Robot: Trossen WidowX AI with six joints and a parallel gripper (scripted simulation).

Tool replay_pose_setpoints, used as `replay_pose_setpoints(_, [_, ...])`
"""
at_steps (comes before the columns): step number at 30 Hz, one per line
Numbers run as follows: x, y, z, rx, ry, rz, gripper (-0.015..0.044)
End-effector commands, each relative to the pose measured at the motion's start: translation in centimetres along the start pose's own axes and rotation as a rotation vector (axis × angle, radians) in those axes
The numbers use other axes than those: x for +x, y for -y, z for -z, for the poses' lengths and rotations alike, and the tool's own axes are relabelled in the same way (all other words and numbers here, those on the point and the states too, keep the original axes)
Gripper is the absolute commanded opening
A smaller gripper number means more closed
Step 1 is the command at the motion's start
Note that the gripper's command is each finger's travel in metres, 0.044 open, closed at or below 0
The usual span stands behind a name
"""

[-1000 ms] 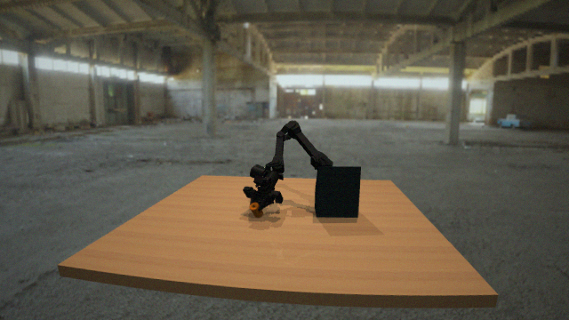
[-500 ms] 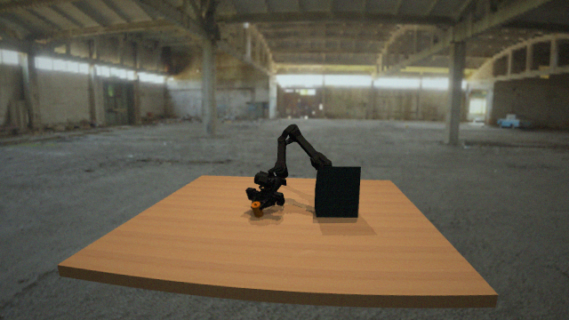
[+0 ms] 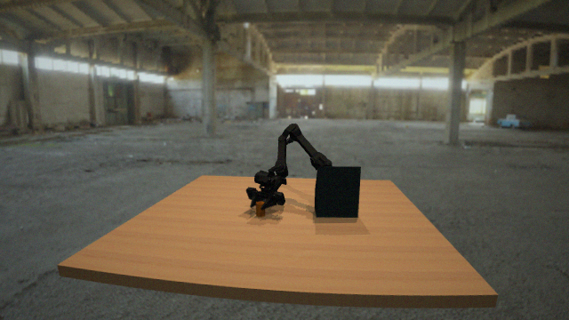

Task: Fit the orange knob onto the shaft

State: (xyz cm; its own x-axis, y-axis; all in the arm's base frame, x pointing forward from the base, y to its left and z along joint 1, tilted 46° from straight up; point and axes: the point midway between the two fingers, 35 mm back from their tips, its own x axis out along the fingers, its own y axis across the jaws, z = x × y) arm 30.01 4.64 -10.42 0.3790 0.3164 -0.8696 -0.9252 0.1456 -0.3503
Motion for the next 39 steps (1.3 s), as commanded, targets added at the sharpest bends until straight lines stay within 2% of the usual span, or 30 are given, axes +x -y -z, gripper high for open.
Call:
replay_pose_setpoints(1, [0.0, 0.0, 0.0, 0.0, 0.001, 0.001, 0.026])
replay_pose_setpoints(17, [0.0, 0.0, 0.0, 0.0, 0.001, 0.001, 0.026])
replay_pose_setpoints(24, [0.0, 0.0, 0.0, 0.0, 0.001, 0.001, 0.044])
replay_pose_setpoints(30, [-0.1, 0.1, -0.2, 0.0, 0.001, 0.001, 0.044])
replay_pose_setpoints(36, [-3.0, 0.2, -6.6, 0.0, 0.002, 0.001, 0.044])
replay_pose_setpoints(39, [-3.4, 0.1, -7.3, 0.001, 0.004, 0.002, 0.044])
